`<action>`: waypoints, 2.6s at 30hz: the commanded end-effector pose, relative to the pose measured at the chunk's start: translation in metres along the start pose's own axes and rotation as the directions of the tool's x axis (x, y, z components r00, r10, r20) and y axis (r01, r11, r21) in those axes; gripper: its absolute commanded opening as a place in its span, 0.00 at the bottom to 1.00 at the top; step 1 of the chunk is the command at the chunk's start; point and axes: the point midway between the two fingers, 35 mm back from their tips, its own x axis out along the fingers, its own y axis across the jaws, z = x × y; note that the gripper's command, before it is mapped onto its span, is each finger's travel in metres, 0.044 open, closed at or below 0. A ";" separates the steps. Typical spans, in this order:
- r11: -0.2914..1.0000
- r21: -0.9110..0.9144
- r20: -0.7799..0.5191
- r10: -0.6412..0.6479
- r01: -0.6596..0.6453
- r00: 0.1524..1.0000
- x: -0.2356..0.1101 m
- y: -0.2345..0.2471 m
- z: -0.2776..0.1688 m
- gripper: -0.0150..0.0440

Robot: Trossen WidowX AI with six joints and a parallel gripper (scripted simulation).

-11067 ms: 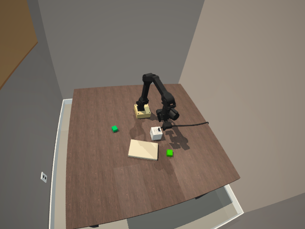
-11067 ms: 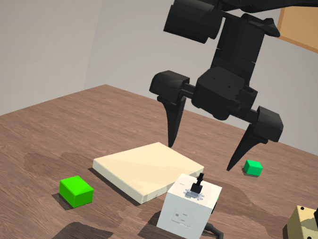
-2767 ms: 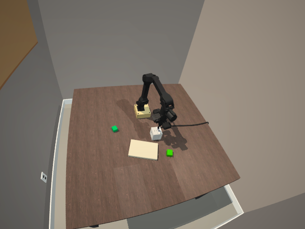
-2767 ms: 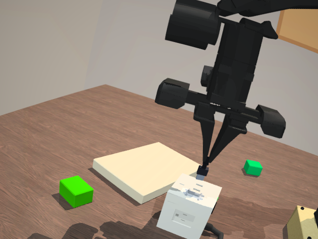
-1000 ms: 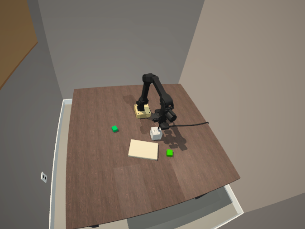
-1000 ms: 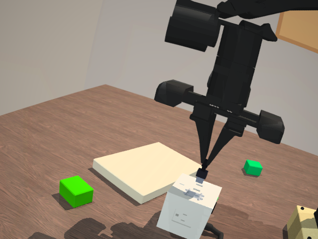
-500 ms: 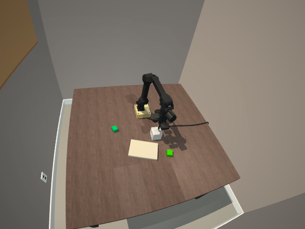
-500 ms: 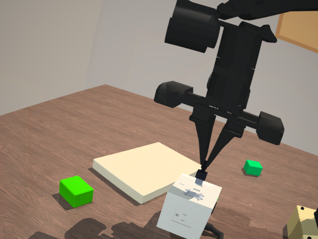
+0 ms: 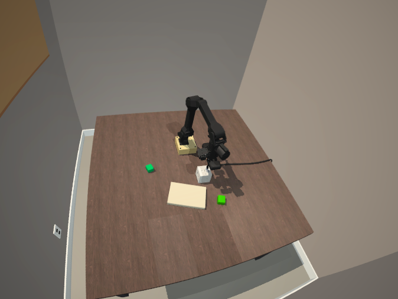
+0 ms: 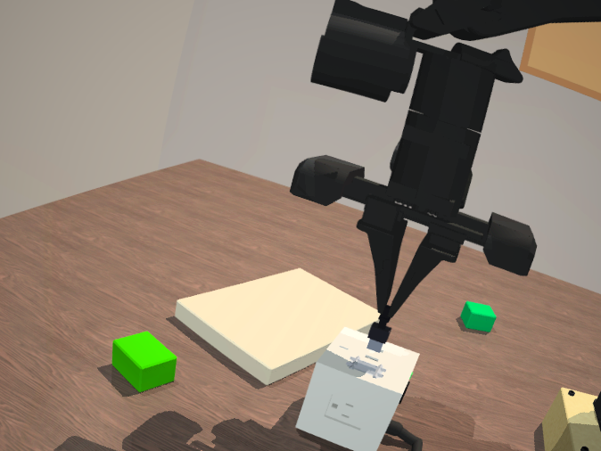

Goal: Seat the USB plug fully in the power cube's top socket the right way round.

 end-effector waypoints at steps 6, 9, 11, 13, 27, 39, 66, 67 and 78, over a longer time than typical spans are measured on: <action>1.000 -0.002 -0.013 0.000 0.000 1.000 0.001 0.000 -0.001 0.25; 1.000 -0.002 -0.016 0.000 0.000 1.000 0.002 0.000 -0.002 0.25; 1.000 -0.002 -0.017 0.000 0.000 1.000 0.002 0.000 -0.002 0.25; 1.000 -0.002 -0.019 0.000 0.000 1.000 0.002 0.000 -0.002 0.25; 1.000 0.000 -0.031 0.000 0.000 1.000 0.004 0.000 -0.003 0.25; 1.000 0.001 -0.041 0.000 0.000 0.999 0.005 0.000 -0.004 0.25; 1.000 0.002 -0.051 0.000 0.000 0.999 0.008 0.000 -0.004 0.25; 1.000 0.002 -0.051 0.000 0.000 0.999 0.009 0.000 -0.004 0.25; 1.000 0.002 -0.051 0.000 0.000 0.999 0.010 0.000 -0.004 0.25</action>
